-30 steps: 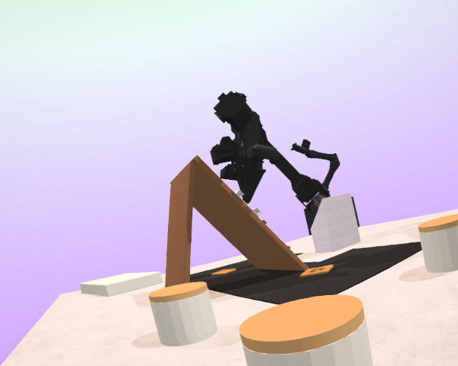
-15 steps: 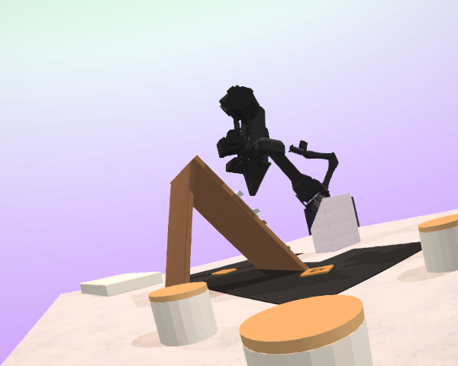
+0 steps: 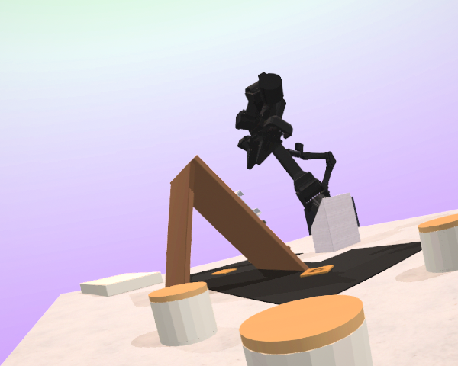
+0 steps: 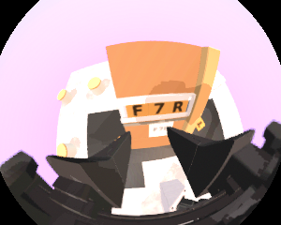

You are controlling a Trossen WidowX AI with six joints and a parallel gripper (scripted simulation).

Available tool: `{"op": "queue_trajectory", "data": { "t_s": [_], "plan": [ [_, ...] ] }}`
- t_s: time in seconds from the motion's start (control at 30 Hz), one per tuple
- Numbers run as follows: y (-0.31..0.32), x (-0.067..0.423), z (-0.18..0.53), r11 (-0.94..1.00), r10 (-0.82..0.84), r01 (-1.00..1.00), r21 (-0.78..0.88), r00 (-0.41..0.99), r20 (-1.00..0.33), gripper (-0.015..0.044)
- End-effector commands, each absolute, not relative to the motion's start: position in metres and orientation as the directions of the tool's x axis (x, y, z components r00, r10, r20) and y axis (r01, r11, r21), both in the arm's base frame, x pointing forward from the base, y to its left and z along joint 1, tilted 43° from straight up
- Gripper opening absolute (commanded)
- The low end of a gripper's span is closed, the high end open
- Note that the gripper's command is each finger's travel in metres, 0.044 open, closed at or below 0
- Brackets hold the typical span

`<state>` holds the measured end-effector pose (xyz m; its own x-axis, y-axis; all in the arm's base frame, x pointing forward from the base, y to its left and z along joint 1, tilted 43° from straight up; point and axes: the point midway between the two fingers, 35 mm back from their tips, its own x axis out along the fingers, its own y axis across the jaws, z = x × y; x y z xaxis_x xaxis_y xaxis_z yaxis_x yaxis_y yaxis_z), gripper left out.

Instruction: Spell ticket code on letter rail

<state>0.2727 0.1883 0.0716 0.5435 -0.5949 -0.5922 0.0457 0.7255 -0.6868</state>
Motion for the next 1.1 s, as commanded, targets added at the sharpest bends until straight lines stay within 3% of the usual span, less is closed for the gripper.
{"op": "queue_trajectory", "data": {
  "t_s": [0.0,0.17,1.07],
  "plan": [
    [0.181,0.246,0.1,0.731,-0.535,0.055,-0.68,0.664,-0.522,0.0315],
    [0.169,0.215,0.131,0.739,-0.433,0.051,-0.672,0.799,-0.417,0.044],
    [0.169,0.214,0.132,0.739,-0.429,0.05,-0.672,0.804,-0.412,0.044]
  ]
}}
